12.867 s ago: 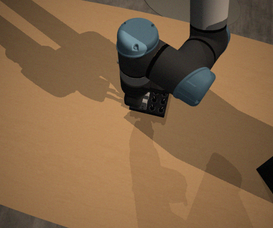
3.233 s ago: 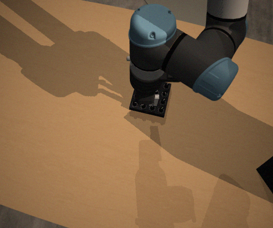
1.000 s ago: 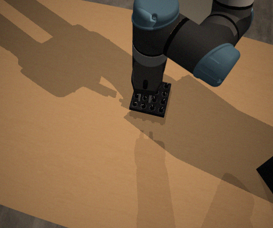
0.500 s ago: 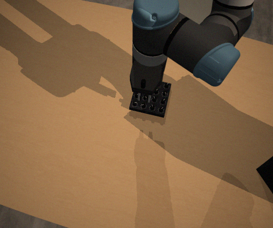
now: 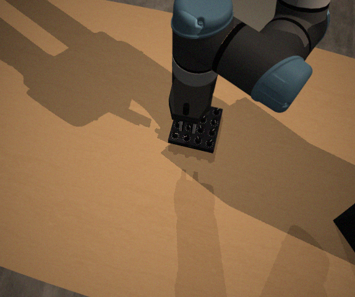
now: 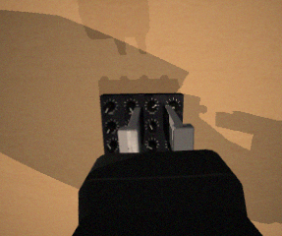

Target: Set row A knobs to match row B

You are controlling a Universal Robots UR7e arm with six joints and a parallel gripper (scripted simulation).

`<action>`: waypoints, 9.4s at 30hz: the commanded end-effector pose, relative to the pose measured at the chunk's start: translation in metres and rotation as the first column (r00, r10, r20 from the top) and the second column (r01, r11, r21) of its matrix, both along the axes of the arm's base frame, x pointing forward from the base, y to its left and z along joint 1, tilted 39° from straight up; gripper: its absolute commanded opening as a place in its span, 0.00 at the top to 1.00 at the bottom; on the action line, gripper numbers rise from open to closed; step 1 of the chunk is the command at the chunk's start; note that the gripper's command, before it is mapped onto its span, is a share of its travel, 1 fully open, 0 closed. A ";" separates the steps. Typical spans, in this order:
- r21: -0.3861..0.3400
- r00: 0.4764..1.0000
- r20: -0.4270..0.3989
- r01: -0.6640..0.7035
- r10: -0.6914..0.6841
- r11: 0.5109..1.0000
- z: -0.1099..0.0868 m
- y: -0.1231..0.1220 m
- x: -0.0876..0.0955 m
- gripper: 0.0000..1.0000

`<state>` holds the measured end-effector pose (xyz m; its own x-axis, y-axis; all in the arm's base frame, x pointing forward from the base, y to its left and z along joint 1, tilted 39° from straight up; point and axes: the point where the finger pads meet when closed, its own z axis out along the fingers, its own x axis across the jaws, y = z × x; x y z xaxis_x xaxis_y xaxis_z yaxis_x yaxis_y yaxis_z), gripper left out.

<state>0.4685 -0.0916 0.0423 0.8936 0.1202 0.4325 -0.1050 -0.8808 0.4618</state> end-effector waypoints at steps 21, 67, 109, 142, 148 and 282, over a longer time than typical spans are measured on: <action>0.000 1.000 0.001 0.000 0.000 1.000 0.000 0.000 0.000 0.54; 0.000 1.000 0.001 0.000 0.000 1.000 -0.029 -0.017 0.017 0.54; 0.000 1.000 0.001 0.000 0.000 1.000 -0.034 -0.020 0.019 0.54; 0.000 1.000 0.001 0.000 0.000 1.000 -0.041 -0.025 0.023 0.54; 0.000 1.000 0.001 0.000 0.000 1.000 -0.044 -0.026 0.025 0.54; -0.192 0.838 -0.341 -0.504 0.425 0.842 -0.044 -0.027 0.025 0.70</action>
